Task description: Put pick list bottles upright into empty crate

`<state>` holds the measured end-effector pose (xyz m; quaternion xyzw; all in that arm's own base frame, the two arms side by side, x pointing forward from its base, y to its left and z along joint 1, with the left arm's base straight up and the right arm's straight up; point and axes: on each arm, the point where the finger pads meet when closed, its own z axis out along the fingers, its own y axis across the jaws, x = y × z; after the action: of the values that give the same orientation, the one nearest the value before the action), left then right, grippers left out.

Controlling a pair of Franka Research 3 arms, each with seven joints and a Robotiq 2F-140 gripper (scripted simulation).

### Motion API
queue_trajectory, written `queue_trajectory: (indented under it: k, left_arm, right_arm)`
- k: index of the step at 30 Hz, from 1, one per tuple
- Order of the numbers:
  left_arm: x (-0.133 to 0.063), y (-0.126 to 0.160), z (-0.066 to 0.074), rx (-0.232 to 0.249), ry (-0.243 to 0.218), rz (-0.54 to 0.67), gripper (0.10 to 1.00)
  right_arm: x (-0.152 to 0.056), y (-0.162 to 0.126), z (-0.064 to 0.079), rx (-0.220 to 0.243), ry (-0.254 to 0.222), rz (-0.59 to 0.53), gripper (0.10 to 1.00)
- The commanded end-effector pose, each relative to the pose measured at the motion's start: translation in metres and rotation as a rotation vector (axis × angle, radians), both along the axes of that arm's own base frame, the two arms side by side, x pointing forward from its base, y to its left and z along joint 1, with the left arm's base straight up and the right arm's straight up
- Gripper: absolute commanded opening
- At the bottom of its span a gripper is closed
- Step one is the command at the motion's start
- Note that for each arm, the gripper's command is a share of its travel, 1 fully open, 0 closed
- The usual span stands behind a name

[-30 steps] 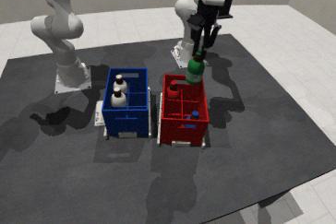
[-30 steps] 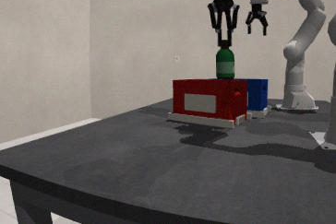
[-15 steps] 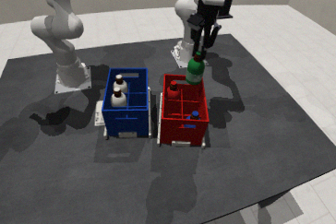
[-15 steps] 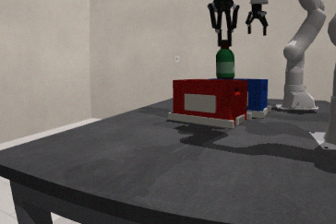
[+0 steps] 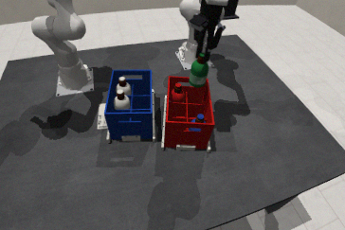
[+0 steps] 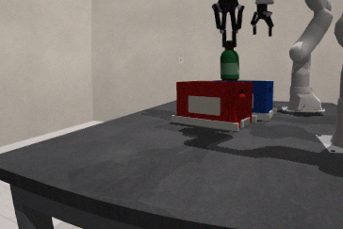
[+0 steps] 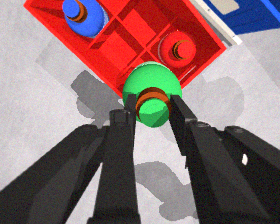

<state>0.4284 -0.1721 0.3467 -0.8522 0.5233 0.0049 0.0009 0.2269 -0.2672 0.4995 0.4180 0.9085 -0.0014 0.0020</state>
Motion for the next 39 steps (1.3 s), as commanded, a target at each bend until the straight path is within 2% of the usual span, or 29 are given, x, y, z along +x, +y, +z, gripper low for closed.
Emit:
queue_trajectory:
  k: [1,39]
  left_arm:
    - [0.002,-0.009,0.004,-0.007,-0.007,0.007,0.099]
    - [0.010,-0.077,0.004,-0.007,-0.007,0.007,0.099]
  right_arm:
    - [0.000,0.001,0.000,0.003,0.003,-0.004,1.000]
    - [0.000,0.001,0.000,0.003,0.003,-0.004,1.000]
